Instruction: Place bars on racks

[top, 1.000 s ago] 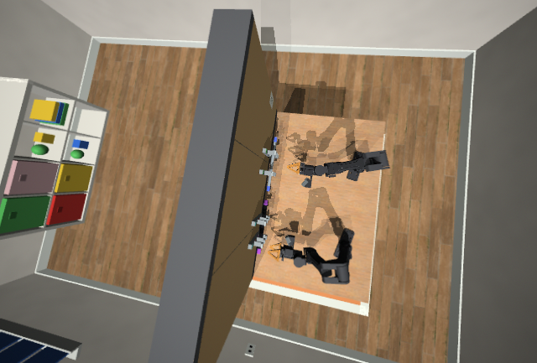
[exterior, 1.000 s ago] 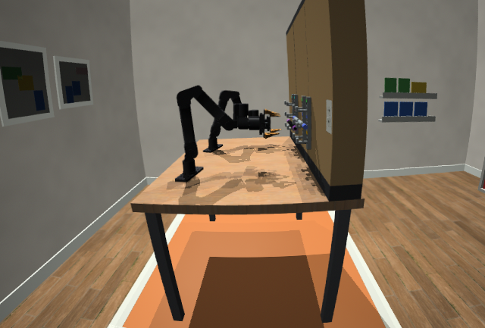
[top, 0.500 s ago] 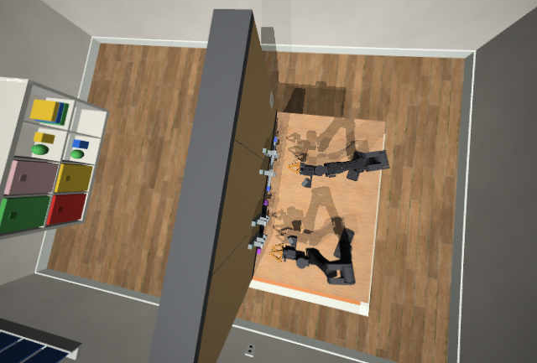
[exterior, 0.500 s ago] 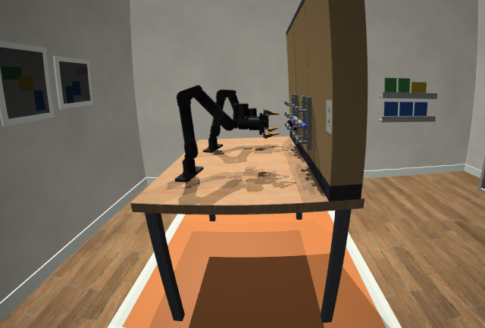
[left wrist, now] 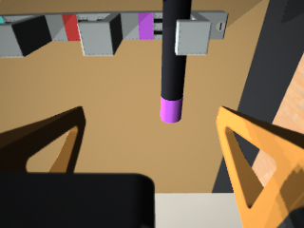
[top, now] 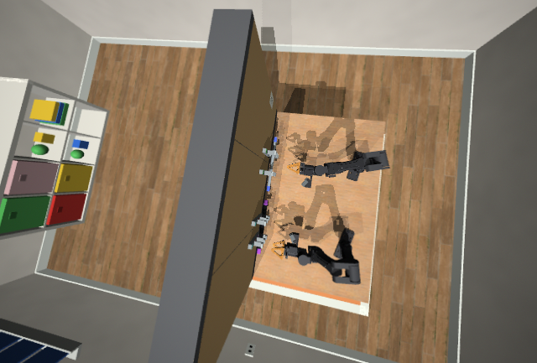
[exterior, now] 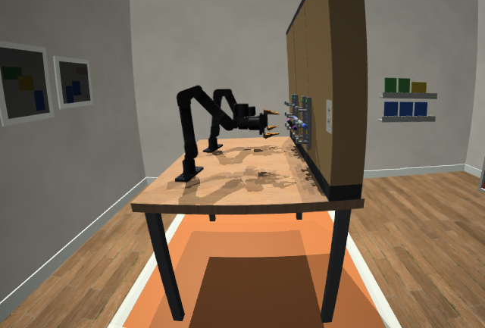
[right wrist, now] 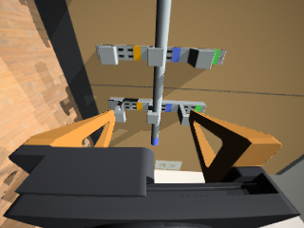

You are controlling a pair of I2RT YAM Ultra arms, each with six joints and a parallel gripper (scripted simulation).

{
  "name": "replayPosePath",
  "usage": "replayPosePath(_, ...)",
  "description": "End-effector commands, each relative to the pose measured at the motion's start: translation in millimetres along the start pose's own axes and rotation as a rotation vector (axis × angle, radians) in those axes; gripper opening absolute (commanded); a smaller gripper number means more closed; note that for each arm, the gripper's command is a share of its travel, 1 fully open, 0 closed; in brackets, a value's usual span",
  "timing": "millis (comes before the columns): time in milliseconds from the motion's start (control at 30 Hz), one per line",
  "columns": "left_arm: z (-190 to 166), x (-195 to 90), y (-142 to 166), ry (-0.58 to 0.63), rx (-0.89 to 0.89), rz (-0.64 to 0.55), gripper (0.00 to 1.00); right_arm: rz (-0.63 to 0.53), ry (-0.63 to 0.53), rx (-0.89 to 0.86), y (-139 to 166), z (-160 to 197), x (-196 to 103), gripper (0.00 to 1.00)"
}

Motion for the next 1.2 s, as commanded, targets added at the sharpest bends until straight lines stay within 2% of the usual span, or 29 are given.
replayPosePath(0, 6.8, -4.1, -6.6, 0.009, -0.015, 0.007, 1.0, 0.001, 0.049, 0.028, 3.7, -13.6, -4.8, 1.0)
replayPosePath(1167, 46.0, -21.0, -56.2, 0.009, -0.016, 0.007, 1.0, 0.001, 0.049, 0.028, 3.7, -13.6, -4.8, 1.0)
Point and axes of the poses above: on each arm, the point where the finger pads meet when closed, its own x axis out along the fingers, its own z axis across the jaws, y = z × x, the point moved 9 cm from there along -x, back along the fingers, and after that the axes turned 6 degrees about x, right-handed, at the moved point
